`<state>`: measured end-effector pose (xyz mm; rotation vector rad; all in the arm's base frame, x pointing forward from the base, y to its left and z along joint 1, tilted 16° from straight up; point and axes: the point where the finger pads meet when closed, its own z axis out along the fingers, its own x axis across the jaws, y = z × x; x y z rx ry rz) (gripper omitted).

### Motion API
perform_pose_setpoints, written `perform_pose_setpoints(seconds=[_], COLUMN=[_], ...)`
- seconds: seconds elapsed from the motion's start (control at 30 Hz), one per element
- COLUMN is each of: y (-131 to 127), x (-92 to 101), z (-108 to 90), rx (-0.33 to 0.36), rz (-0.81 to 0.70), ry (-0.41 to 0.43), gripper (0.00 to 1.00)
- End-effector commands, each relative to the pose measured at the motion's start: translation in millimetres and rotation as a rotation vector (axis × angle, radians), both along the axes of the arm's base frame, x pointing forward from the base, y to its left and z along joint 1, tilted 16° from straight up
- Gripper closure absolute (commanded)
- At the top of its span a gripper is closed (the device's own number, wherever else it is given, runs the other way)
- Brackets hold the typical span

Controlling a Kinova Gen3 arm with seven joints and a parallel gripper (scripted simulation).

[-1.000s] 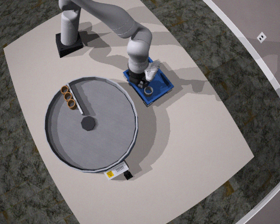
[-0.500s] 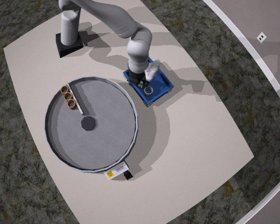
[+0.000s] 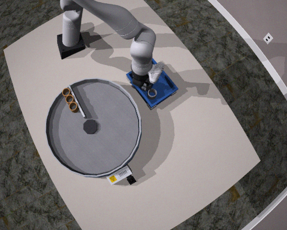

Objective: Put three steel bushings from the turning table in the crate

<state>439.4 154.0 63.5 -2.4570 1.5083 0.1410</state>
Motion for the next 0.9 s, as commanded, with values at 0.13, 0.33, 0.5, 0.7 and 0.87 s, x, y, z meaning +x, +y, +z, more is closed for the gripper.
perform_pose_setpoints(seconds=[0.13, 0.33, 0.5, 0.7, 0.87], y=[-0.3, -1.1, -1.1, -1.2, -2.0], x=[0.4, 0.2, 0.2, 0.8, 0.5], z=[1.7, 5.9, 5.9, 5.3, 9.6], rx=[0.000, 0.000, 0.000, 0.001, 0.002], rz=[-0.001, -0.002, -0.002, -0.002, -0.003], ry=[-0.002, -0.002, -0.002, -0.005, -0.005], gripper=[0.53, 0.53, 0.53, 0.53, 0.53])
